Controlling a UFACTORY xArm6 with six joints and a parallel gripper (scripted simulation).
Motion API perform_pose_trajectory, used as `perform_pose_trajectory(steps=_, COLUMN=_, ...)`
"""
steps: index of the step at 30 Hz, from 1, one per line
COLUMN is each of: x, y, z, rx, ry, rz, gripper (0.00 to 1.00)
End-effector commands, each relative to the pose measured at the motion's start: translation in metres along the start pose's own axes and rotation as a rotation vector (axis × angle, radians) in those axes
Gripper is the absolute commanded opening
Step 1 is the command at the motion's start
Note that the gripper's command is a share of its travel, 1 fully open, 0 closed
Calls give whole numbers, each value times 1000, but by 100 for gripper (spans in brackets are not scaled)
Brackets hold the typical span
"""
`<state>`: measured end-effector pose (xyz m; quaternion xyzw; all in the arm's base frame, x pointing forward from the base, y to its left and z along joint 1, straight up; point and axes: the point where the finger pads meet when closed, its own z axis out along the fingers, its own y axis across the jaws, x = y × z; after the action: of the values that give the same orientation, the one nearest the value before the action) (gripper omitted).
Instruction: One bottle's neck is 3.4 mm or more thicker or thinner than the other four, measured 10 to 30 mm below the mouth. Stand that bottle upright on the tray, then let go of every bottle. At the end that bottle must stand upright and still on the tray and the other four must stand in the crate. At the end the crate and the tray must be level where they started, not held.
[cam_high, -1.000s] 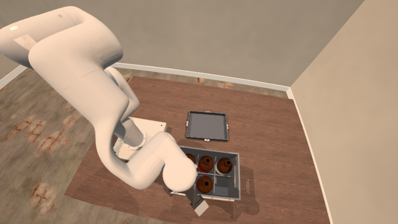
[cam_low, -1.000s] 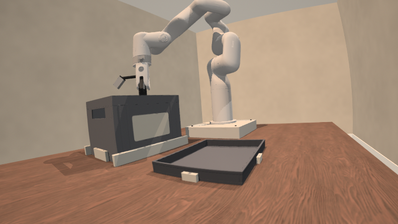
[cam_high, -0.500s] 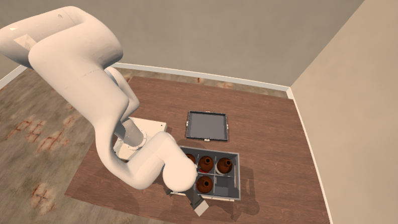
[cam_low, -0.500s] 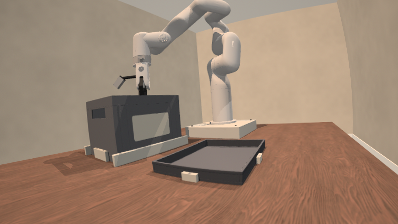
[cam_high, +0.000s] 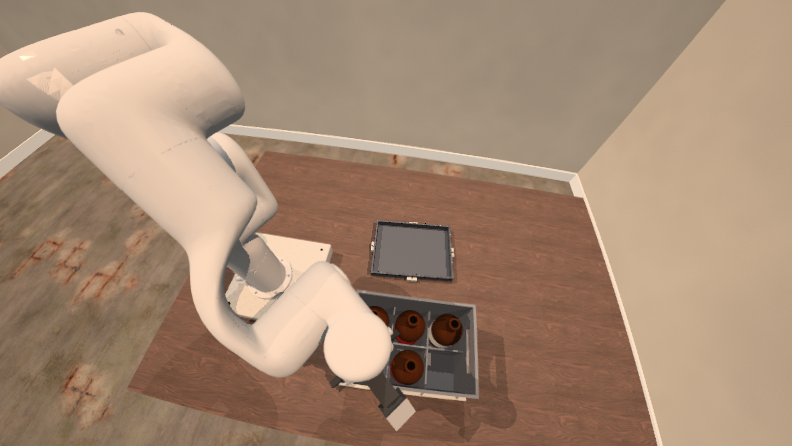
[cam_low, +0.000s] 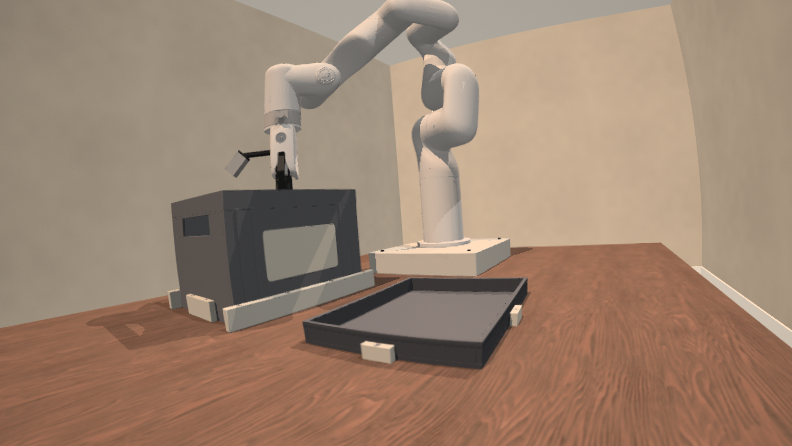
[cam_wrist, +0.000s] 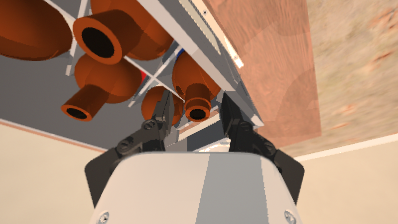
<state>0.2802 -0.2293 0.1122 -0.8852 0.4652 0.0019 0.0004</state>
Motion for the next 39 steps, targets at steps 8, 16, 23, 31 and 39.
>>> perform_pose_trajectory(steps=8, x=1, y=0, z=-2, rx=1, ry=4, rz=0, gripper=65)
perform_pose_trajectory(steps=16, x=1, y=0, z=-6, rx=1, ry=4, rz=0, gripper=65)
perform_pose_trajectory(steps=23, x=1, y=0, z=-21, rx=1, ry=4, rz=0, gripper=65)
perform_pose_trajectory(steps=31, x=1, y=0, z=-41, rx=1, ry=4, rz=0, gripper=65)
perform_pose_trajectory(steps=39, x=1, y=0, z=-67, rx=1, ry=4, rz=0, gripper=65)
